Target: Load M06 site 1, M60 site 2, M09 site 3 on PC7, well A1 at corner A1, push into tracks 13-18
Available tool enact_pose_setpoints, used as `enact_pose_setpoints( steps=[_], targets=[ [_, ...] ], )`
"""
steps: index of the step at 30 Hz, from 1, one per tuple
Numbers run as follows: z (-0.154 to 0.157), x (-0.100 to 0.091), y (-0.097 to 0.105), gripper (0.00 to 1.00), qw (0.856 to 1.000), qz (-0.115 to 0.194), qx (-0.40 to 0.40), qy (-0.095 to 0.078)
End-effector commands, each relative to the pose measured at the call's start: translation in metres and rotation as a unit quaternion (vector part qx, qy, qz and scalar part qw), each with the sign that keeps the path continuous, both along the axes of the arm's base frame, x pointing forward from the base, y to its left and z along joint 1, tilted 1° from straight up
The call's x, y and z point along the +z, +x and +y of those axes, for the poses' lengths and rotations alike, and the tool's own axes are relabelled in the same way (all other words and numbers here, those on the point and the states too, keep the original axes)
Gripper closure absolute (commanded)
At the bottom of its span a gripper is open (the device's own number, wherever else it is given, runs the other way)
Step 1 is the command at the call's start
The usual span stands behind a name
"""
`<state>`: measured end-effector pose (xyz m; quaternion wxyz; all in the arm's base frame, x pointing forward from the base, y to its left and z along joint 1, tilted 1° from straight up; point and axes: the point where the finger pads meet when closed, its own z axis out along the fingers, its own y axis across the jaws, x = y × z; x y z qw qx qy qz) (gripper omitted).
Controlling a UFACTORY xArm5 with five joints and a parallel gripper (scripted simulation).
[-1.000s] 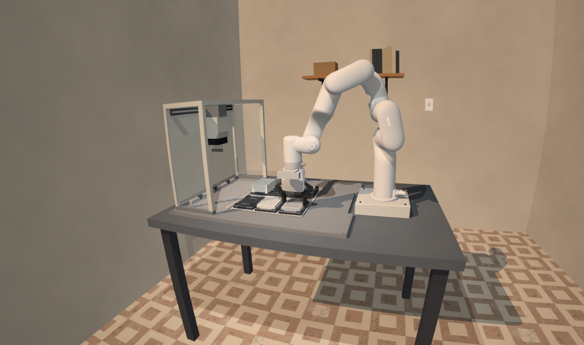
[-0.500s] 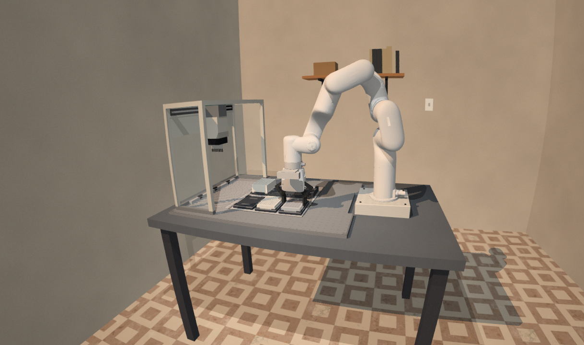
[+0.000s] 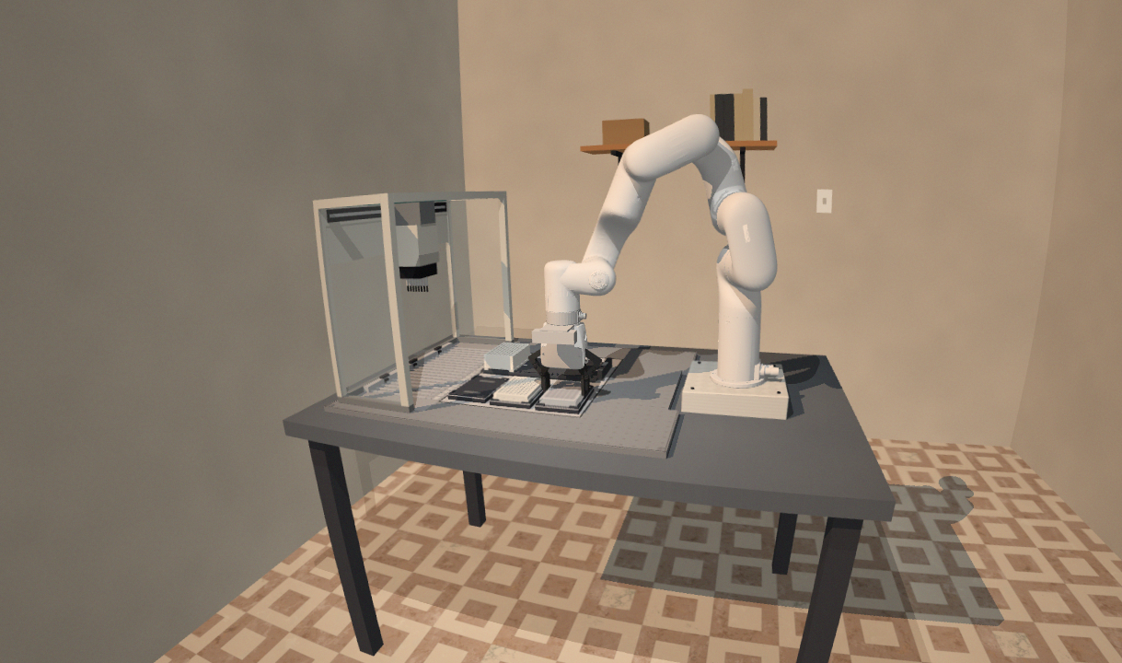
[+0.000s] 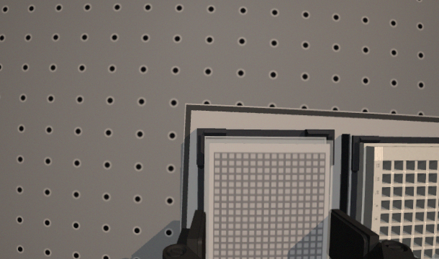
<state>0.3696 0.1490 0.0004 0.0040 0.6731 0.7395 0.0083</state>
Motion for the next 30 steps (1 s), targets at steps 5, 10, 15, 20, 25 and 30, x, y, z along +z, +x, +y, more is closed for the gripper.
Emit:
enact_pose_setpoints(
  steps=[5,10,15,20,25,30],
  targets=[
    [0.001,0.001,0.001,1.0,1.0,-0.002,0.0,-0.002],
    [0.001,0.002,0.001,1.0,1.0,-0.002,0.0,-0.002],
    [0.0,0.006,0.001,1.0,1.0,-0.003,0.0,-0.002],
    [0.0,0.008,0.001,1.0,1.0,-0.003,0.0,-0.002],
    [0.0,0.011,0.001,1.0,1.0,-0.003,0.0,-0.002],
    [0.0,0.014,0.001,1.0,1.0,-0.003,0.0,-0.002]
  ],
)
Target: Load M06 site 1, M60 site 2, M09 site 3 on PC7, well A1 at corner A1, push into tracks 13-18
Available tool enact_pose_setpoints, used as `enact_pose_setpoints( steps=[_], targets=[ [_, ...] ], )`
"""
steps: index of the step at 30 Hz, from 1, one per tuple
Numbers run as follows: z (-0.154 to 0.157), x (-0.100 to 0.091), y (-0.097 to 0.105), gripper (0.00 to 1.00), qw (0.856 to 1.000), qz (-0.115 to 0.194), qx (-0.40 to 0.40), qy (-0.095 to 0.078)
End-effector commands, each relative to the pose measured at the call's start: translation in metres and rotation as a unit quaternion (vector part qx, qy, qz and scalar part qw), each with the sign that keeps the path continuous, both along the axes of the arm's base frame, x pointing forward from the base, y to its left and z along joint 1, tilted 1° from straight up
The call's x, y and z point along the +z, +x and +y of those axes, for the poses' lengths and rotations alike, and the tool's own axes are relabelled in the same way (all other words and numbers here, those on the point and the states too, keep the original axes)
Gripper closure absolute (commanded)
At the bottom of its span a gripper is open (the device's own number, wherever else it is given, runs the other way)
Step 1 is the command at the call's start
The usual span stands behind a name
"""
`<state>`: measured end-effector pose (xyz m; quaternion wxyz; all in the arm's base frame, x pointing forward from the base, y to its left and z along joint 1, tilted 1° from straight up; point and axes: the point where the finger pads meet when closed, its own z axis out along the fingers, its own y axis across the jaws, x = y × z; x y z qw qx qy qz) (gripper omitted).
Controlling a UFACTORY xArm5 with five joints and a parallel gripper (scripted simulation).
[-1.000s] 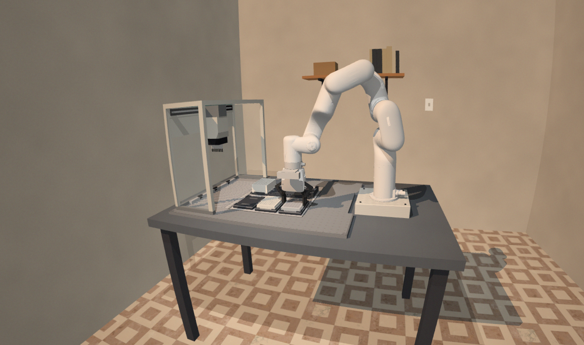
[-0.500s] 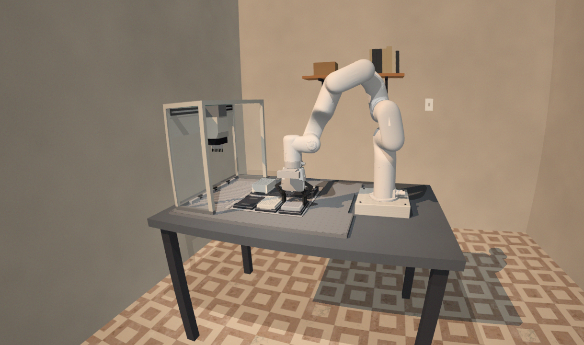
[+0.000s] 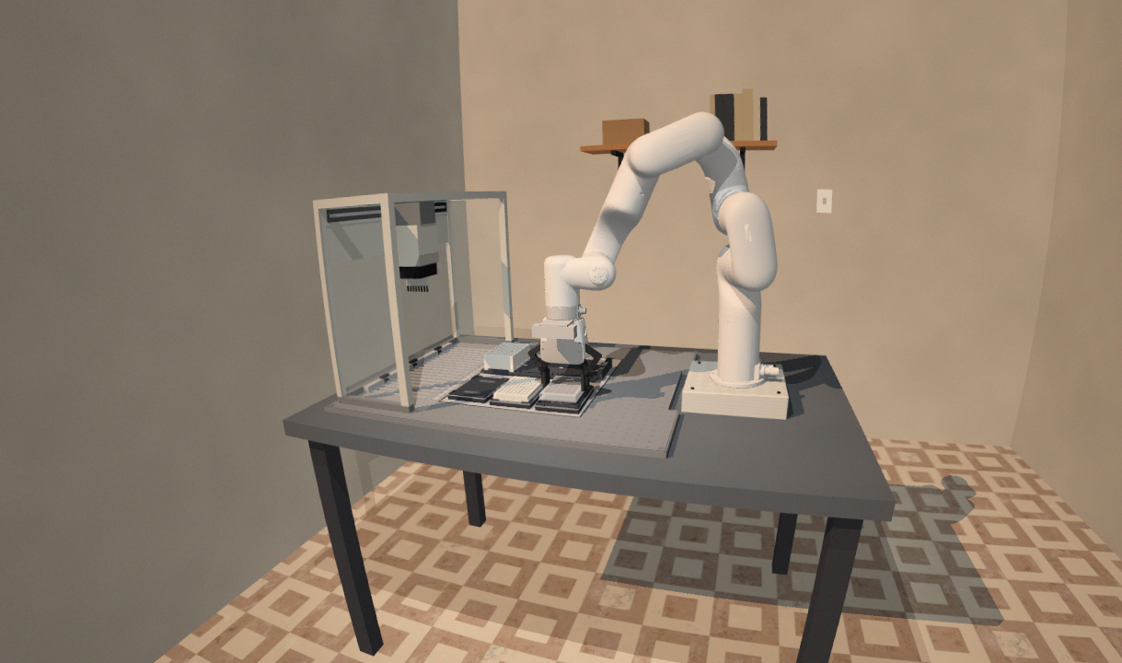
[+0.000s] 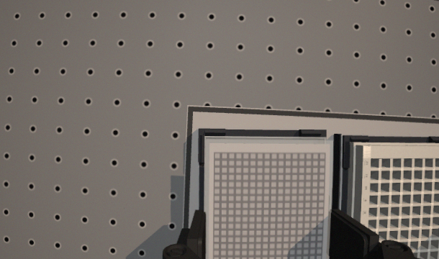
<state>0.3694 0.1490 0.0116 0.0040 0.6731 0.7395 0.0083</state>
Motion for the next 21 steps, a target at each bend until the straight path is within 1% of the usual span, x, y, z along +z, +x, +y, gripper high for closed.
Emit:
enact_pose_setpoints(
  steps=[1,12,21],
  targets=[
    [0.0005,0.0038,0.0011,1.0,1.0,-0.002,0.0,-0.002],
    [0.0005,0.0098,0.001,1.0,1.0,-0.002,0.0,-0.002],
    [0.0005,0.0098,0.001,1.0,1.0,-0.002,0.0,-0.002]
  ],
)
